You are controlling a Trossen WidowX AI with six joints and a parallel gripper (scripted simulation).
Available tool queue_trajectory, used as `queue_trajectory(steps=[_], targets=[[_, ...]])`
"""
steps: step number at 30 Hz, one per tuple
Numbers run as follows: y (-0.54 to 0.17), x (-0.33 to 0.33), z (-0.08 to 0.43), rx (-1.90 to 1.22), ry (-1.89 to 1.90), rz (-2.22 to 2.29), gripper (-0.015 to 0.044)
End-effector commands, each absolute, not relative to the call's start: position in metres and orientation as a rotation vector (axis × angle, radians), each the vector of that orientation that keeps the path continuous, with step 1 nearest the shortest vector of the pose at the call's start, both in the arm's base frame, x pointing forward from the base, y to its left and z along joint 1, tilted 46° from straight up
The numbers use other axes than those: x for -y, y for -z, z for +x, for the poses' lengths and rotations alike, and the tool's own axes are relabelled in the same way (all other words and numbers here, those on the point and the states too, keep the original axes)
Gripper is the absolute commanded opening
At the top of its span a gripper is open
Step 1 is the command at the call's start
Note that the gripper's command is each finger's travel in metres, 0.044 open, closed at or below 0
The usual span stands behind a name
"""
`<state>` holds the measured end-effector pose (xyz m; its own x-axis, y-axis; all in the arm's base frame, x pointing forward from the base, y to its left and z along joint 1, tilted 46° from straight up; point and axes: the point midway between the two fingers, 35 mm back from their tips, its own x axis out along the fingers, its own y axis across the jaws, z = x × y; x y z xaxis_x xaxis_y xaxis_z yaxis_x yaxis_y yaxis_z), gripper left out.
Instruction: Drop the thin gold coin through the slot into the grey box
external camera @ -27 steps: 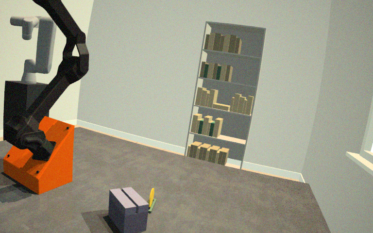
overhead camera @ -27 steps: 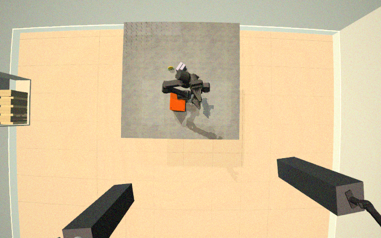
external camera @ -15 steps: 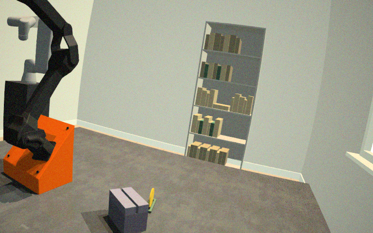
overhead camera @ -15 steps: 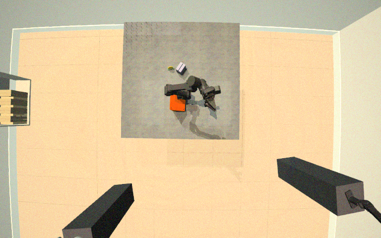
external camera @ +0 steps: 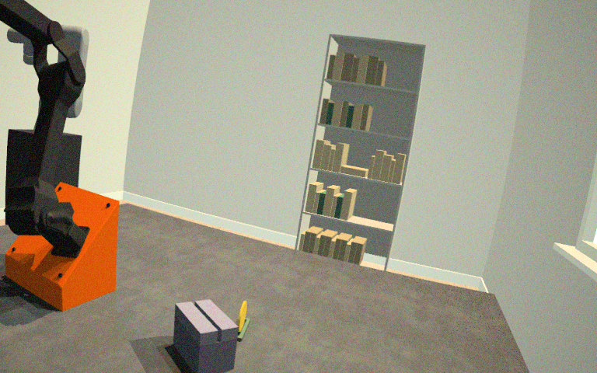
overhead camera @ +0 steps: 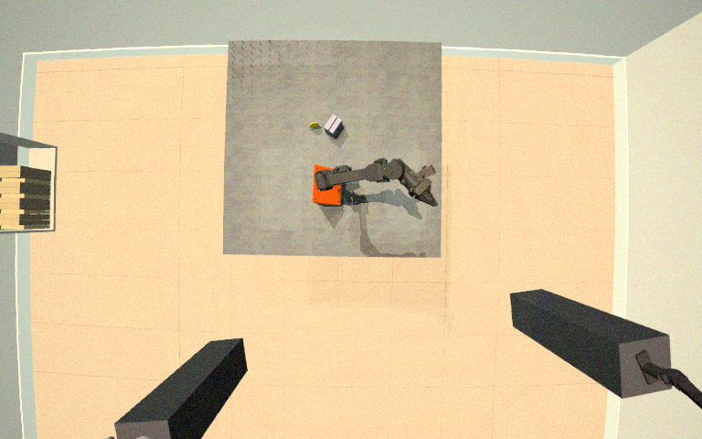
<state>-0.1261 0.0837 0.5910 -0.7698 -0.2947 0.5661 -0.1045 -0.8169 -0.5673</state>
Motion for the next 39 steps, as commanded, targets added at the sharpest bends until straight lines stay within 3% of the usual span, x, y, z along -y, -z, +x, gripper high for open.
queue_trajectory(steps=[1,10,20,29,39], targets=[[-0.597,-0.031,-0.123,-0.844,2.578,-1.029,0.0161],[-0.59,0.103,-0.084,-0.584,2.227,-0.9,0.0161],[-0.539,0.227,0.029,-0.352,1.778,-0.61,0.0161],[-0.475,0.272,0.147,-0.293,1.464,-0.349,0.0161],[-0.4,0.272,0.244,-0.355,1.274,-0.113,0.0161]])
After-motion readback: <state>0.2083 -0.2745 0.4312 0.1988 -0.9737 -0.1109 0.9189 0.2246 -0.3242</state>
